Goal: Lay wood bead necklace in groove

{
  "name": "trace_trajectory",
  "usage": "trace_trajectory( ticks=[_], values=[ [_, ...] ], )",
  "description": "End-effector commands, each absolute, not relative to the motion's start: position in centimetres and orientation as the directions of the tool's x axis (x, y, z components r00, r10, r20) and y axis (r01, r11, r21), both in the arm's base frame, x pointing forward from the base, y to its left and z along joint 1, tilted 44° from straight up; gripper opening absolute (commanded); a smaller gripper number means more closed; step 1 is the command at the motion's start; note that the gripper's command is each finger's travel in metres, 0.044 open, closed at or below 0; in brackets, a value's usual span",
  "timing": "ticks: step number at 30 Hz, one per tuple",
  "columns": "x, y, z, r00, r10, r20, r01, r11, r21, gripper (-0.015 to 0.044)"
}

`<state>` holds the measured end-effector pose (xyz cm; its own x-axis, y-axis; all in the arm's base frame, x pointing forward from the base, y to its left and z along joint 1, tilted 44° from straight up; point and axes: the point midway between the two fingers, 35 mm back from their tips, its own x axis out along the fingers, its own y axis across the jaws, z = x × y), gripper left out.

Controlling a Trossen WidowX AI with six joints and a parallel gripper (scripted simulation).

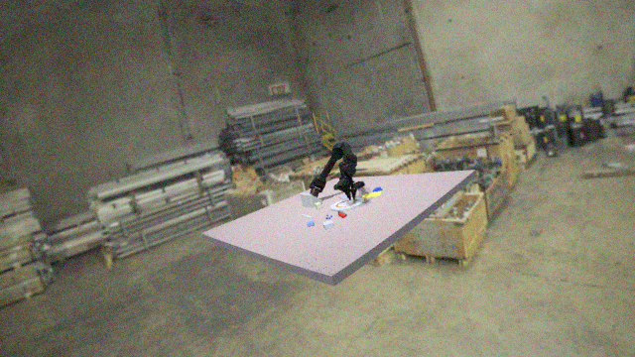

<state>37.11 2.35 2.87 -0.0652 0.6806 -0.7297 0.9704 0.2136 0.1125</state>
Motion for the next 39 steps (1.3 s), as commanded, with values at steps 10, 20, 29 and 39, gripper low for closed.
trace_trajectory(
  ticks=[10, 20, 29, 39],
  values=[
    [37.1, 3.1, 2.0, -0.061, 0.682, -0.729, 0.971, 0.208, 0.113, 0.012],
    [36.8, 4.1, 0.9, -0.066, 0.684, -0.726, 0.972, 0.208, 0.108, 0.012],
    [36.9, 3.9, 1.0, -0.065, 0.68, -0.73, 0.971, 0.212, 0.111, 0.0],
    [36.9, 3.9, 1.0, -0.065, 0.68, -0.73, 0.971, 0.212, 0.111, 0.0]
  ],
)
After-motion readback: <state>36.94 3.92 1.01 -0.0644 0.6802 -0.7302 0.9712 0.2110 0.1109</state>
